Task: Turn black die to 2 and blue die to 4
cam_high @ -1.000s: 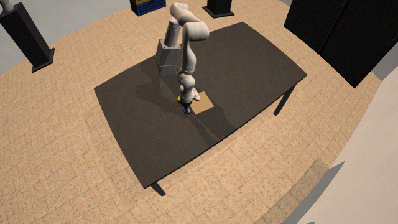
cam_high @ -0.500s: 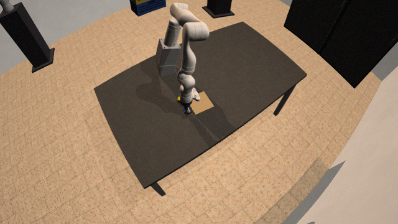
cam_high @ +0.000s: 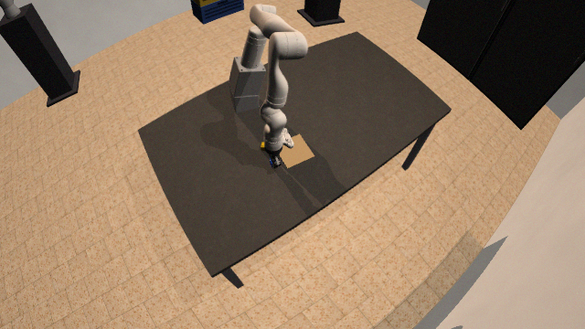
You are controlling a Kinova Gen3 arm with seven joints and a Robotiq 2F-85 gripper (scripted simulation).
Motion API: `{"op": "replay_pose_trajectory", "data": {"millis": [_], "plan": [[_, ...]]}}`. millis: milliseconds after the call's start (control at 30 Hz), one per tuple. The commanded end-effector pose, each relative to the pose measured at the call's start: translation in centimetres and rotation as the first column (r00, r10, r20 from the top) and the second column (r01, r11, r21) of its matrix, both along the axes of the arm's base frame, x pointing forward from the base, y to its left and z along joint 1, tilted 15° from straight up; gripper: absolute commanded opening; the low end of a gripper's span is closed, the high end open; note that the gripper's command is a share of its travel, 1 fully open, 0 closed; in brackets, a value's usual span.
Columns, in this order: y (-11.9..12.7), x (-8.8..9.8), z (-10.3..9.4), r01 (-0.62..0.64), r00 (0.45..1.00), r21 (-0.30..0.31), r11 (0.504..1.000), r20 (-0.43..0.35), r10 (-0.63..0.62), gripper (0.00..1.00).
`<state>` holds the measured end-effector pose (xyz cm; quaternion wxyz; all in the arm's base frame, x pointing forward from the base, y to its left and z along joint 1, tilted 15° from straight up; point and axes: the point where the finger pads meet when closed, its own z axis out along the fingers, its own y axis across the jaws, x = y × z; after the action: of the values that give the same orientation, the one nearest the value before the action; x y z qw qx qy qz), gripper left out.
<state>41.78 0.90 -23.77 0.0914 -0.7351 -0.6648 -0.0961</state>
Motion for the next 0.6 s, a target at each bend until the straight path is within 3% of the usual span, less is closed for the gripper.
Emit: {"op": "replay_pose_trajectory", "data": {"millis": [0, 400, 567], "plan": [[-0.1, 0.2, 0.4, -0.001, 1.000, -0.002, 1.000, 0.005, 0.001, 0.26], [-2.1, 0.1, 7.9, -0.001, 1.000, -0.002, 1.000, 0.005, 0.001, 0.26], [-2.5, 0.0, 9.1, -0.001, 1.000, -0.002, 1.000, 0.005, 0.001, 0.26]]}}
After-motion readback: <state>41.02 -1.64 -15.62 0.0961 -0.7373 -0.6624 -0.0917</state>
